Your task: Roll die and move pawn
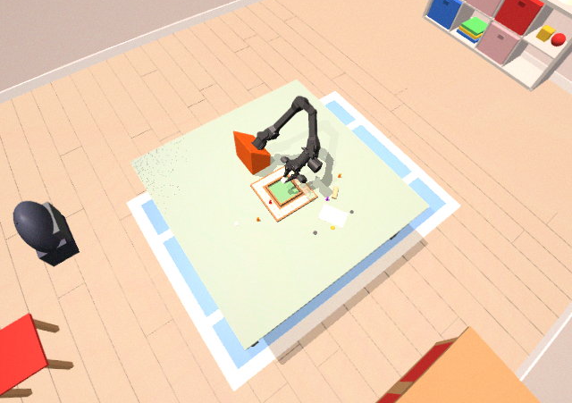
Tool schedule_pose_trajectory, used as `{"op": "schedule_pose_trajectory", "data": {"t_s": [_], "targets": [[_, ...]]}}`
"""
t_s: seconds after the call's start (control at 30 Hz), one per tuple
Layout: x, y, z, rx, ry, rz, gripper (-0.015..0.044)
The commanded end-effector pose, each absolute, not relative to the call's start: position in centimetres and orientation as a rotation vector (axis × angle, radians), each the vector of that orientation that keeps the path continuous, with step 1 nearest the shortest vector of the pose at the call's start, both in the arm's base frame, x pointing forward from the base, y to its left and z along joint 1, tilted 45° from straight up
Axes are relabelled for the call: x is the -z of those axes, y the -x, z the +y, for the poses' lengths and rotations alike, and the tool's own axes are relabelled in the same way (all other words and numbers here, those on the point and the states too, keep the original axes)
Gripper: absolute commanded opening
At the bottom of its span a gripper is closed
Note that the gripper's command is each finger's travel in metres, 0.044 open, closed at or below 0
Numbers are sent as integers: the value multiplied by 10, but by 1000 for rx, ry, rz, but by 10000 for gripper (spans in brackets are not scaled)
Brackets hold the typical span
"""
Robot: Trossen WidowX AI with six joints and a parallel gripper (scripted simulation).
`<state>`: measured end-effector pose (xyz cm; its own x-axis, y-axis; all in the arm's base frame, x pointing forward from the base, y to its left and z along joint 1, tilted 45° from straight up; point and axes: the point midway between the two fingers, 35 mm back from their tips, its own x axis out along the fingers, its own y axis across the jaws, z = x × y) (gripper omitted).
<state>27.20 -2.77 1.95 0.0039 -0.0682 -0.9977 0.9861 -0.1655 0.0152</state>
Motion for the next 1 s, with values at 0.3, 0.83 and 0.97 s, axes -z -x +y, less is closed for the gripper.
{"op": "schedule_pose_trajectory", "data": {"t_s": [0.3,0.83,0.97], "targets": [[-21,-272,-29,1359,-1287,1057,0],[-20,-272,-28,1354,-1284,1068,0],[-20,-272,-28,1354,-1284,1068,0]]}}
